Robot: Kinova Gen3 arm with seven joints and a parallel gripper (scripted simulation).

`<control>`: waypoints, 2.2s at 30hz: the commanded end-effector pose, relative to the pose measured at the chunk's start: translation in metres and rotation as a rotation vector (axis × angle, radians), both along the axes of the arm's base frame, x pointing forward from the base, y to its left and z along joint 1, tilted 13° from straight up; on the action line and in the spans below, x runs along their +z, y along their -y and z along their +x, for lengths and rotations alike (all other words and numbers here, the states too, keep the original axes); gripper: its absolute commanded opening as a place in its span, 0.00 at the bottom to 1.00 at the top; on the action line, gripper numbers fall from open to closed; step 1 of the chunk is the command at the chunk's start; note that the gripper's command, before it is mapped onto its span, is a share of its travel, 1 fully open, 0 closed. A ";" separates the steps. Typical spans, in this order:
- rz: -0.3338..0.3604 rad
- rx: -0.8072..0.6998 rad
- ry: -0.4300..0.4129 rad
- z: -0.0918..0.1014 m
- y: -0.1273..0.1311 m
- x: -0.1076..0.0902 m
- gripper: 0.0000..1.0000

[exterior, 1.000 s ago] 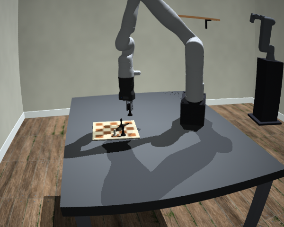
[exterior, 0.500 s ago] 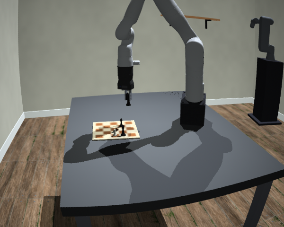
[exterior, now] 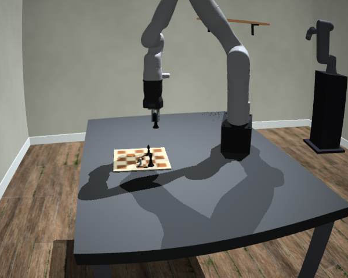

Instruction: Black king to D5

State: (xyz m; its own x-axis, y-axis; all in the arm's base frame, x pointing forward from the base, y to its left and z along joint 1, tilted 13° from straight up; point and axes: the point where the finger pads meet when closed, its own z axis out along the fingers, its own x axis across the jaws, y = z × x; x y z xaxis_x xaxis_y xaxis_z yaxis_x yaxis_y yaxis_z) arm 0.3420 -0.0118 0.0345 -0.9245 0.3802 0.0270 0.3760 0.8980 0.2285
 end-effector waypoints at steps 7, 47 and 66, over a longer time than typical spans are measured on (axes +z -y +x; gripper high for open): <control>-0.019 0.300 0.071 0.021 -0.004 0.003 0.00; -0.032 0.480 0.114 0.038 -0.019 -0.050 0.00; -0.032 0.480 0.114 0.041 -0.027 -0.089 0.00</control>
